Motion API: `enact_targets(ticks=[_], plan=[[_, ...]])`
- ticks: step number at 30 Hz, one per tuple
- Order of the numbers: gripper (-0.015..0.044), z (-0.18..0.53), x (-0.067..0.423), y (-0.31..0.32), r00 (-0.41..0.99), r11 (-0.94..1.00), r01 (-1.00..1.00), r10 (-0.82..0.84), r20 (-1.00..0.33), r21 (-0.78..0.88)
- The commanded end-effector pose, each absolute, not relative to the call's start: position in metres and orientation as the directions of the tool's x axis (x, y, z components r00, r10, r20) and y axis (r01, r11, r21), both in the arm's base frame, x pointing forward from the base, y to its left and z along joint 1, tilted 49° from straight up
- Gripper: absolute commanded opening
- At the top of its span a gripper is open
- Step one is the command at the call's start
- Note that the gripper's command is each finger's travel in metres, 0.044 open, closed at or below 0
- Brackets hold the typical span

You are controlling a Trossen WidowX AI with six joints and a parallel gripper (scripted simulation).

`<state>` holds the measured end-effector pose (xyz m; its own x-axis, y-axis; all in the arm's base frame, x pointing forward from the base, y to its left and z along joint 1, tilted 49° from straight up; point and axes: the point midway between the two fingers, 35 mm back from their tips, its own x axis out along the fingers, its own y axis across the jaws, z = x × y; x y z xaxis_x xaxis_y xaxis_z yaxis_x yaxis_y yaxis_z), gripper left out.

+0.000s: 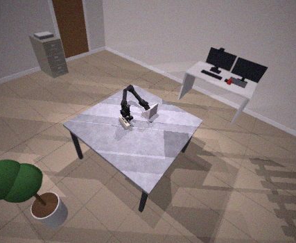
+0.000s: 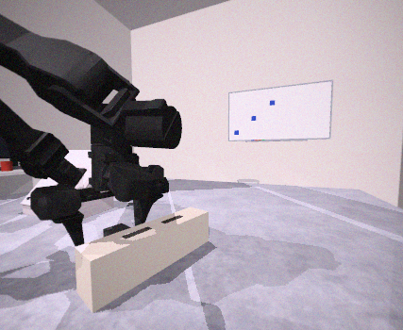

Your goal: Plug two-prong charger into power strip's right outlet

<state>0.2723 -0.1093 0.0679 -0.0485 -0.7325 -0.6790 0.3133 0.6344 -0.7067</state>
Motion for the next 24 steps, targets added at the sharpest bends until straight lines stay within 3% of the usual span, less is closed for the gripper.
enact_targets(ticks=[1,24], plan=[[0.0440,0.066,0.267,-0.109,-0.050,0.631,0.317,-0.735,-0.676,-0.709],[0.0440,0.059,0.241,-0.103,-0.050,0.631,0.316,-0.735,-0.676,-0.709]])
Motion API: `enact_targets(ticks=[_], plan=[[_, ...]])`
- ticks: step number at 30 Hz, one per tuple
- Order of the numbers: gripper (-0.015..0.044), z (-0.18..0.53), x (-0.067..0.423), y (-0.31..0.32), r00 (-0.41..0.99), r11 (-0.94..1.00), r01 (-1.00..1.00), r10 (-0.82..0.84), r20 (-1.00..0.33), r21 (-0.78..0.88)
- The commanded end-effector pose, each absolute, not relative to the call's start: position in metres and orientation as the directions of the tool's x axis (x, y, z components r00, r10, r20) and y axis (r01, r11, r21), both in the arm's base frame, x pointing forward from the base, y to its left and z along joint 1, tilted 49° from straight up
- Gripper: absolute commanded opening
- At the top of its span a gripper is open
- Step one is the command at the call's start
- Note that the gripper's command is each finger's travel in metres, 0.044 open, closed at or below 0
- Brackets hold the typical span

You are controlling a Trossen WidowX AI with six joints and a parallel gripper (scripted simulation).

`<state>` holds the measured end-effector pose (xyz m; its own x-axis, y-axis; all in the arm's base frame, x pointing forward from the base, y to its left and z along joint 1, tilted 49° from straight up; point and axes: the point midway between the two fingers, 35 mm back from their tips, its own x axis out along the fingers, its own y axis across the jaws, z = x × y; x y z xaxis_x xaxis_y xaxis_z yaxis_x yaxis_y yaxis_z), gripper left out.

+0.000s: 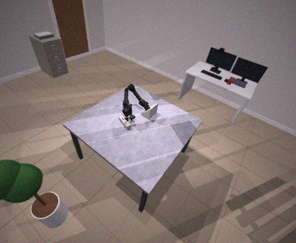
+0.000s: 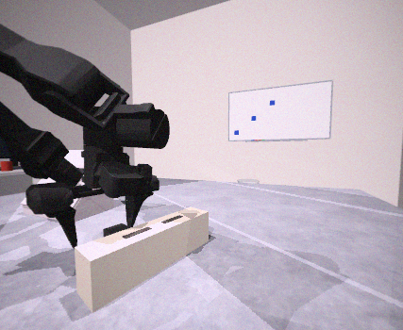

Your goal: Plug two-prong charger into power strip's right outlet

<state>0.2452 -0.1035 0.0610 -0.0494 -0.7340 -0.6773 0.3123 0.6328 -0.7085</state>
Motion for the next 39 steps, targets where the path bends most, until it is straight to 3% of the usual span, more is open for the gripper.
enact_targets(ticks=[1,12,23,39], plan=[[0.0440,0.059,0.240,-0.103,-0.050,0.631,0.316,-0.735,-0.676,-0.709],[0.0440,0.058,0.233,-0.100,-0.040,0.634,0.309,-0.736,-0.676,-0.709],[0.0440,0.111,0.250,-0.048,0.505,0.655,0.187,-0.703,-0.500,-0.732],[0.0440,0.112,0.250,-0.047,0.513,0.654,0.186,-0.701,-0.495,-0.733]])
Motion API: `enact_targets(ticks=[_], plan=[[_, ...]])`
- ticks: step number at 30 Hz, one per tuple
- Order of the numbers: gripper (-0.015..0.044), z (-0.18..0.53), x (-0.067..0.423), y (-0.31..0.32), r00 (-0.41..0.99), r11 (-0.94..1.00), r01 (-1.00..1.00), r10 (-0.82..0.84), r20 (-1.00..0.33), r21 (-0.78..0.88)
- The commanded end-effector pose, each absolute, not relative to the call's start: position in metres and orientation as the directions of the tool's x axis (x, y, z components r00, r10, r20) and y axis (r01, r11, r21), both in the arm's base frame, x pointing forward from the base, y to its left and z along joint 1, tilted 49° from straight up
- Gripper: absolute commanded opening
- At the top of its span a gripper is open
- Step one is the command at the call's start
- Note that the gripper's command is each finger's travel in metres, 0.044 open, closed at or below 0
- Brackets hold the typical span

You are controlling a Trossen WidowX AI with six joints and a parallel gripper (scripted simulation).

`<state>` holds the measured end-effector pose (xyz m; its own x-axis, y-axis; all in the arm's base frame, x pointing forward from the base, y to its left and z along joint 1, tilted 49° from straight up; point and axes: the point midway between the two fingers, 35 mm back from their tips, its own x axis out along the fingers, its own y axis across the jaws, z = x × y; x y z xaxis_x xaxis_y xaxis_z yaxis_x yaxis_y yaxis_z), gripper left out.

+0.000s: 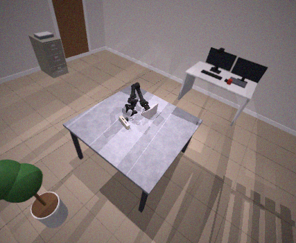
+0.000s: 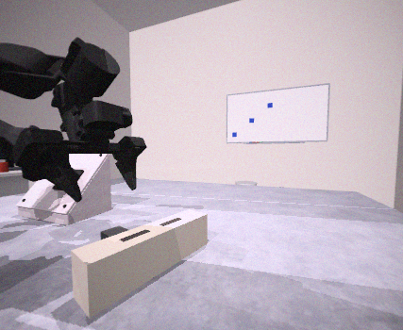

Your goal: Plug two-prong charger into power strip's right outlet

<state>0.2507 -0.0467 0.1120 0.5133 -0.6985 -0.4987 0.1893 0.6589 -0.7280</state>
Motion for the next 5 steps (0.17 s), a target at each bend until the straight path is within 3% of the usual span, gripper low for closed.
enact_targets(ticks=[1,5], plan=[[0.0440,0.1121,0.2502,-0.0472,0.513,0.654,0.186,-0.701,-0.495,-0.733],[0.0440,0.1121,0.2502,-0.0472,0.513,0.654,0.186,-0.701,-0.495,-0.733]])
